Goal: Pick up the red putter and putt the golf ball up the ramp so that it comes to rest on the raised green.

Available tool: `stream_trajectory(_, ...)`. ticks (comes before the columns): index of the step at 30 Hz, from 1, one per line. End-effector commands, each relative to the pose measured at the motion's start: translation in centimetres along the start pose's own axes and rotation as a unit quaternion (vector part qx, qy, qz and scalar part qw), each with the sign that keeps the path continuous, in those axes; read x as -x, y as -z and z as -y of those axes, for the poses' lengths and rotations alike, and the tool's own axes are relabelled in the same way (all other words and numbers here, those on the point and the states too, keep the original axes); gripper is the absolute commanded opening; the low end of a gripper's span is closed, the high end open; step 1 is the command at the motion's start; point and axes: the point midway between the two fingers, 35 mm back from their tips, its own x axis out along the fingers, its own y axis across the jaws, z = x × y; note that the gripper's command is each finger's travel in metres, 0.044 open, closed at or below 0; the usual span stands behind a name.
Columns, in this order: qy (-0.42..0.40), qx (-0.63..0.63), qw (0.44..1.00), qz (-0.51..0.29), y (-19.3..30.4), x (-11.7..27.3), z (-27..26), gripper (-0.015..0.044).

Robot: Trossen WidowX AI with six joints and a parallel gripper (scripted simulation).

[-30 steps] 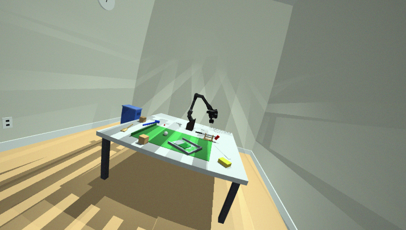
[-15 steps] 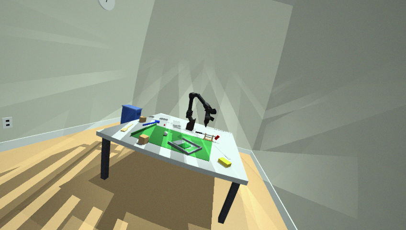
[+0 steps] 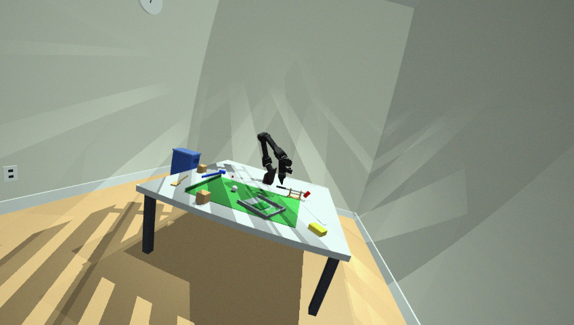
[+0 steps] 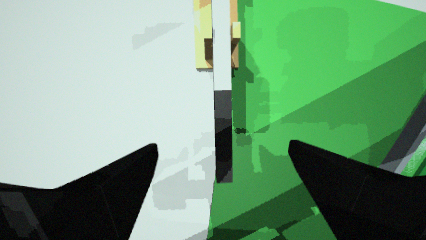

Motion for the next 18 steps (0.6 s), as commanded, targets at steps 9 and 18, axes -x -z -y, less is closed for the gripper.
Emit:
stream_trajectory(9, -0.005, 0.004, 1.0, 0.007, 0.8, -2.2, 0.3, 0.044)
stream_trajectory(18, -0.005, 0.004, 1.0, 0.007, 1.4, -4.5, 0.3, 0.044)
